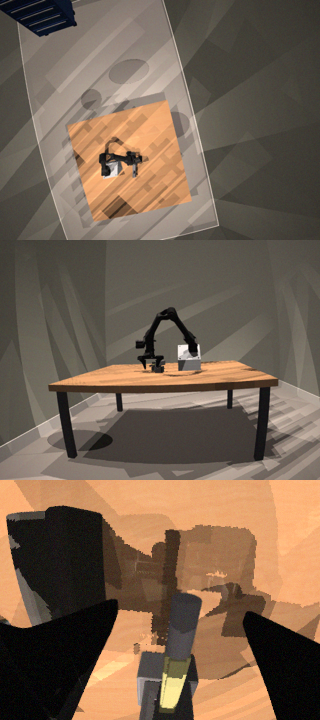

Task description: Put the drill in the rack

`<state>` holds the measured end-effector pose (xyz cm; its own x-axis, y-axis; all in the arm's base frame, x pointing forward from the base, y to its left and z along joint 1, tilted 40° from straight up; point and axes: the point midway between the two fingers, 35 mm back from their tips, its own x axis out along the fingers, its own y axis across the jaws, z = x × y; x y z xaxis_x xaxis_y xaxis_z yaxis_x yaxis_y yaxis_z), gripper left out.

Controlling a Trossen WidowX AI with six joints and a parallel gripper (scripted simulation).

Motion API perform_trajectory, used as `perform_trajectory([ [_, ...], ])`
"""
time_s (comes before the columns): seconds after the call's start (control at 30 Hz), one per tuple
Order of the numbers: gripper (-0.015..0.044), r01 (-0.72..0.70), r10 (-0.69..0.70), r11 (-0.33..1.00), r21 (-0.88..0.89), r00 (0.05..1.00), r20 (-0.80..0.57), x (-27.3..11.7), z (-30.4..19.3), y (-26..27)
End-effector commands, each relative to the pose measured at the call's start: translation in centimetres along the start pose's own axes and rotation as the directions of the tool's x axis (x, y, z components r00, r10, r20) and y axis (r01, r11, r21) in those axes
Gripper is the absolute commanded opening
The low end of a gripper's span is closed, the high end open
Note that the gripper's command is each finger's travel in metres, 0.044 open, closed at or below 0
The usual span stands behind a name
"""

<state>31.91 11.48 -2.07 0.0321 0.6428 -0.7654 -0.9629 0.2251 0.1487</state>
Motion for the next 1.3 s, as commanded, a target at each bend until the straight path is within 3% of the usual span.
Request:
perform_trajectory([
  [0.0,0.0440,-0.006,0.006,1.000,-0.002,1.000,0.000,0.20,-0.21,0.16],
  [0.7,0.0440,-0.006,0.006,1.000,-0.002,1.000,0.000,0.43,-0.45,0.34],
  [1.17,0.0072,0.000,0.000,1.000,0.000,1.000,0.000,0.25,-0.28,0.16],
  [1.27,0.0052,0.000,0.000,1.000,0.000,1.000,0.000,0.25,-0.28,0.16],
])
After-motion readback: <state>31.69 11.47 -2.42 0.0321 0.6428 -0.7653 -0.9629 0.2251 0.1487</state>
